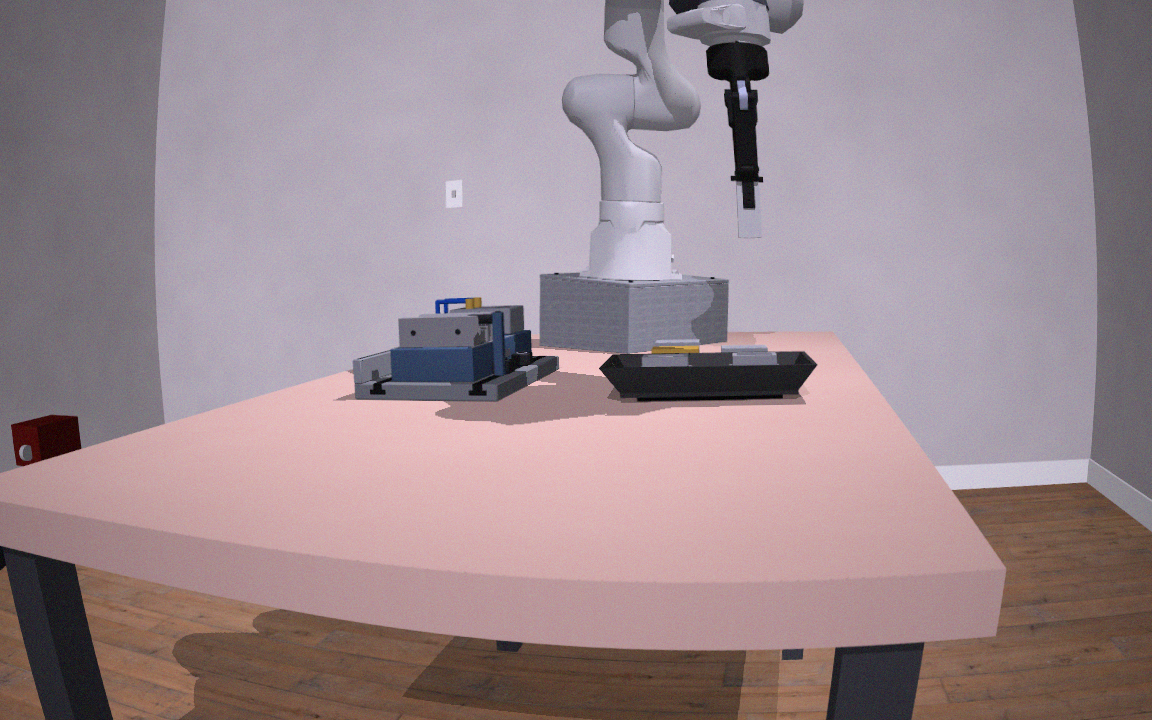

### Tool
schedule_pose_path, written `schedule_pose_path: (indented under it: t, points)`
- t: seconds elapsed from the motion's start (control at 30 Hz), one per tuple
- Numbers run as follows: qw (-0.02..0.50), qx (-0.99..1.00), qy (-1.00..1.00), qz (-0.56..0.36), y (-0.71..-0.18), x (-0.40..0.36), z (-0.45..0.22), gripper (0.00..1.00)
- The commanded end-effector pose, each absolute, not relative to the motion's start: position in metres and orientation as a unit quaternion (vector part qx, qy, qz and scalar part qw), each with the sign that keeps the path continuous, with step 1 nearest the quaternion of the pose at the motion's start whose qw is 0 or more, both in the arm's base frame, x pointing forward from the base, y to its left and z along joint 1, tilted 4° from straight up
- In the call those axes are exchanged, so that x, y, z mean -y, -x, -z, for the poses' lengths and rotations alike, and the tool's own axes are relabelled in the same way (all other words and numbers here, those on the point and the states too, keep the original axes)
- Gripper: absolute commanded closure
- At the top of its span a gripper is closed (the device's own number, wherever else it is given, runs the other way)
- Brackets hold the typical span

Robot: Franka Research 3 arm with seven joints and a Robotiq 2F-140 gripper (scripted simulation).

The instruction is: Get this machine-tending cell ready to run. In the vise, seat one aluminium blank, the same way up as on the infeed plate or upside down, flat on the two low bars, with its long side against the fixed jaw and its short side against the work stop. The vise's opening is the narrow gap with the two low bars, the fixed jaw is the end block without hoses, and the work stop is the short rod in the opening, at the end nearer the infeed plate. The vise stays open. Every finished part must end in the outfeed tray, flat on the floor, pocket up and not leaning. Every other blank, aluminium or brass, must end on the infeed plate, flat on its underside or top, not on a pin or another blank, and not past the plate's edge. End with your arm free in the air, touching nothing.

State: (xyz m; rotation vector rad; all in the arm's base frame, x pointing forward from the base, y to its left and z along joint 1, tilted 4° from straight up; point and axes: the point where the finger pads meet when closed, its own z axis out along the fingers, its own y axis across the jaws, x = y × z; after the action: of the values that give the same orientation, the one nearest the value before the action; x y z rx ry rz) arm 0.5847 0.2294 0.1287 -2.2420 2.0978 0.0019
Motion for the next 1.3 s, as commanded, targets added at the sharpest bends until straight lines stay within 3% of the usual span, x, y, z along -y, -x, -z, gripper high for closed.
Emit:
schedule_pose_path:
  t: [0.0, 1.0, 1.27]
  points:
    - [0.036, -0.682, 0.731, -0.003, -0.584, -0.23, -0.13, 1.0]
    - [0.036, -0.682, 0.731, -0.003, -0.572, -0.229, -0.13, 1.0]
    - [0.035, -0.68, 0.732, -0.003, -0.467, -0.215, -0.124, 1.0]
